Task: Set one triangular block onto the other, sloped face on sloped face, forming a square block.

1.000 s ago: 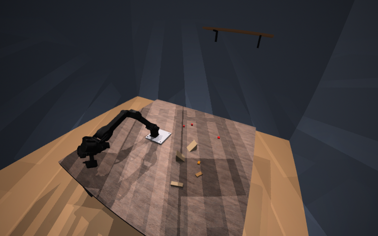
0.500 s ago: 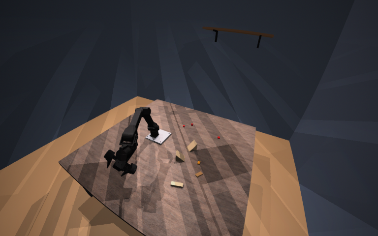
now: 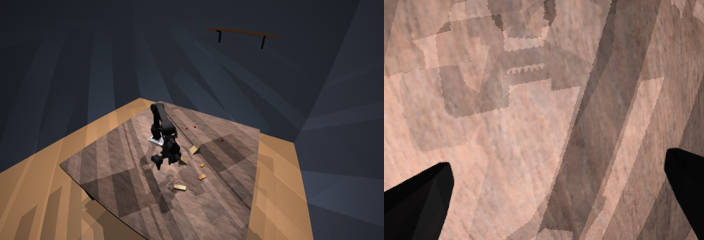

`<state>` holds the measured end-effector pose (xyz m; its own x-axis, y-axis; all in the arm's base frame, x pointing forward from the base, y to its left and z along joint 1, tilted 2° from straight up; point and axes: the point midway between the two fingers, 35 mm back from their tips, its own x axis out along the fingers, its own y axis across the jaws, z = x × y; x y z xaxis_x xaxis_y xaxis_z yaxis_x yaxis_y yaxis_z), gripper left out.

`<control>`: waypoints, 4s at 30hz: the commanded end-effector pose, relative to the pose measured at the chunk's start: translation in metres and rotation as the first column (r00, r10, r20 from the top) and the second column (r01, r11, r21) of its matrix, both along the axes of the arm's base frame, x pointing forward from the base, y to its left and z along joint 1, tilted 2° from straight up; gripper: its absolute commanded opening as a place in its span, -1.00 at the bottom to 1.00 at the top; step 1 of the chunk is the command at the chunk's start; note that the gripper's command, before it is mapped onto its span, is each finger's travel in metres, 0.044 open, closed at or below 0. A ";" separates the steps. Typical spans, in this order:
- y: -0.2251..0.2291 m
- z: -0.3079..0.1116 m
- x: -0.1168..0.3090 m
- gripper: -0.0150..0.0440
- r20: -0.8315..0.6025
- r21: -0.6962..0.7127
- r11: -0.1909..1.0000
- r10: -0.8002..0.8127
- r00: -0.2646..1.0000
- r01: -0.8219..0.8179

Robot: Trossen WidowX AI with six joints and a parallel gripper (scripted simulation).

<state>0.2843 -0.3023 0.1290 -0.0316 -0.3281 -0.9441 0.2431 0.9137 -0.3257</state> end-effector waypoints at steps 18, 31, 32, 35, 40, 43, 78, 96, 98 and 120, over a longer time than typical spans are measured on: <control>0.180 -0.006 0.035 1.00 0.032 0.329 0.757 0.589 0.808 -0.565; 0.177 -0.027 0.037 1.00 0.032 0.329 0.757 0.589 0.808 -0.565; 0.177 -0.029 0.037 1.00 0.032 0.329 0.757 0.589 0.808 -0.565; 0.176 -0.034 0.038 1.00 0.032 0.329 0.757 0.589 0.808 -0.565; 0.175 -0.042 0.038 1.00 0.032 0.328 0.757 0.589 0.808 -0.565; 0.174 -0.047 0.038 1.00 0.032 0.328 0.757 0.589 0.808 -0.565; 0.169 -0.102 0.033 1.00 0.031 0.328 0.757 0.589 0.808 -0.564; 0.169 -0.102 0.033 0.02 0.031 0.328 0.757 0.589 0.808 -0.564; 0.169 -0.102 0.033 -0.16 0.031 0.328 0.757 0.589 0.808 -0.564; 0.169 -0.075 0.032 -0.49 0.025 0.332 0.772 0.567 0.823 -0.542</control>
<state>0.3169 -0.1336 0.0549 -0.0059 -0.0012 -1.0000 -0.3683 0.9297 0.0011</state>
